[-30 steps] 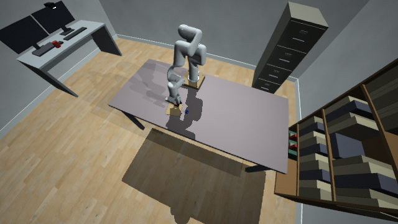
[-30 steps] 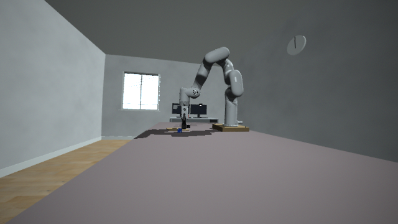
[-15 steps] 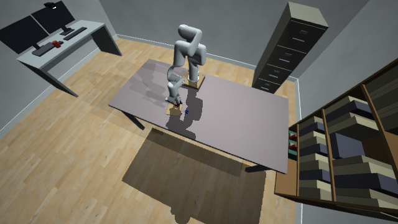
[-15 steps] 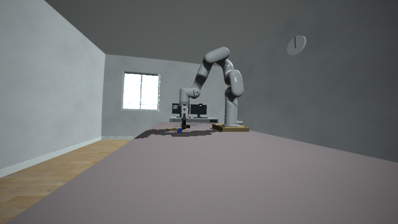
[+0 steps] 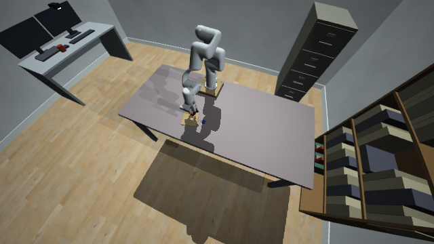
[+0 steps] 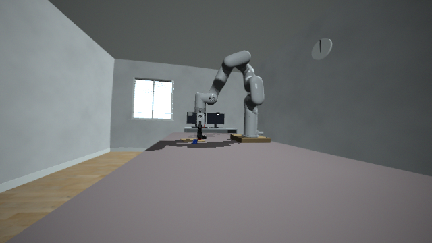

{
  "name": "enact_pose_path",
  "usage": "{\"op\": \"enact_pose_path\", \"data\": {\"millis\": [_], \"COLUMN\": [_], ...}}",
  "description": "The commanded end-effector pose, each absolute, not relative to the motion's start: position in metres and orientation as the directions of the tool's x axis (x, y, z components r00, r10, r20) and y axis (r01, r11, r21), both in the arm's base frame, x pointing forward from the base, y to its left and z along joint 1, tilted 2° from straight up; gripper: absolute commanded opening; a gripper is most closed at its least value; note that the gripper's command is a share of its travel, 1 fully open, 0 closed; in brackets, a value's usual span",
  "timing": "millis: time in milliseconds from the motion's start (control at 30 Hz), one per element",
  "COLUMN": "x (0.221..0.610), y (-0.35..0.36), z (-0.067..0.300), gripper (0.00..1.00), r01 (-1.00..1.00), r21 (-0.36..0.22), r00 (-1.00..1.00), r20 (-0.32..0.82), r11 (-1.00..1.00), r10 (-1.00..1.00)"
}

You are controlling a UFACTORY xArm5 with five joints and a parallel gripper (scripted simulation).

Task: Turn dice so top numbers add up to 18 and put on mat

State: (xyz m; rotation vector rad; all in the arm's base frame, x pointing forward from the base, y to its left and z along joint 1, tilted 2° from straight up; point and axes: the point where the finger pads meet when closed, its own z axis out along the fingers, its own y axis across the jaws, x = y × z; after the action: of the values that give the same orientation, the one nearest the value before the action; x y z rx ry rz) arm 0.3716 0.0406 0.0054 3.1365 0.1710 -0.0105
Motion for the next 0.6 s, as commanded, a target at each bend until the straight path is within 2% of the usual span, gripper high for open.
{"op": "enact_pose_path", "data": {"millis": [0,200,567], "x": [0.373,0.373,0.373], "y": [0.040,0.039,0.038], "z": [0.031,0.063,0.082], "gripper": [0.42,0.42,0.42], "r01": [0.109,0.109,0.109], "r21": [0.000,0.000,0.000], "r00": [0.994,0.994,0.994], "r20": [-0.003,-0.003,-0.003], "r11": [-0.994,-0.994,-0.994], "r10": [0.109,0.109,0.109]}}
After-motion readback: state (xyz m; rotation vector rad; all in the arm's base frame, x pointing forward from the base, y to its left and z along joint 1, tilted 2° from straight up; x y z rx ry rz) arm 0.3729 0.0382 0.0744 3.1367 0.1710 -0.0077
